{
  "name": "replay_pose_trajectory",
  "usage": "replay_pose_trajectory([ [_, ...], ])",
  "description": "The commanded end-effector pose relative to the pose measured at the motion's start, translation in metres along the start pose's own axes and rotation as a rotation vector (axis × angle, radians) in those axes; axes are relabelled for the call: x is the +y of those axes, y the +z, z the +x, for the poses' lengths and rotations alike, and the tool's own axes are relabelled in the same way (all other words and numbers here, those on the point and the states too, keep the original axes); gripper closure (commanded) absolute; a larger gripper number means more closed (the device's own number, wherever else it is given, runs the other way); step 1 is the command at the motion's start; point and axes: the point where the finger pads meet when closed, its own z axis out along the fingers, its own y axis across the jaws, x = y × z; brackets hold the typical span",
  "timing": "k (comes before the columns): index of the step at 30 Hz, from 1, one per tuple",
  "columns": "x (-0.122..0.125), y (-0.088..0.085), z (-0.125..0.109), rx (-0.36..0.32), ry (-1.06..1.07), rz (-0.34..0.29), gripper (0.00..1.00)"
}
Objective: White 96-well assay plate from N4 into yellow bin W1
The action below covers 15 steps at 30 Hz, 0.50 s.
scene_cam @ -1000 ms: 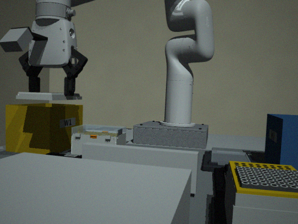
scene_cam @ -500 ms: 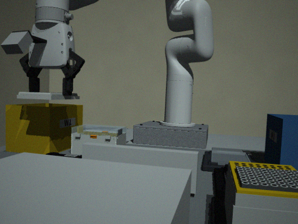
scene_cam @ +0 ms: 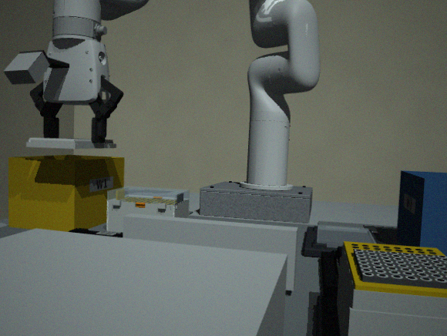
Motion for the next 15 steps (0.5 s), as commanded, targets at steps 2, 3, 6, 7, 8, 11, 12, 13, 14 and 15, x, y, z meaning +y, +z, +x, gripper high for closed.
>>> replay_pose_trajectory([
  [2, 0.008, -0.002, -0.009, 0.004, 0.000, -0.003, 1.00],
  [3, 0.010, -0.002, -0.011, 0.004, 0.000, -0.003, 1.00],
  [6, 0.015, -0.002, -0.017, 0.004, 0.000, -0.003, 1.00],
  [7, 0.016, -0.002, -0.019, 0.004, 0.000, -0.003, 1.00],
  [8, 0.018, -0.002, -0.022, 0.004, 0.000, -0.003, 1.00],
  [11, 0.021, -0.002, -0.026, 0.004, 0.000, -0.003, 1.00],
  [12, 0.021, -0.002, -0.026, 0.004, 0.000, -0.003, 1.00],
  [13, 0.022, -0.002, -0.028, 0.004, 0.000, -0.003, 1.00],
  [14, 0.024, -0.002, -0.030, 0.004, 0.000, -0.003, 1.00],
  [15, 0.026, -0.002, -0.032, 0.004, 0.000, -0.003, 1.00],
])
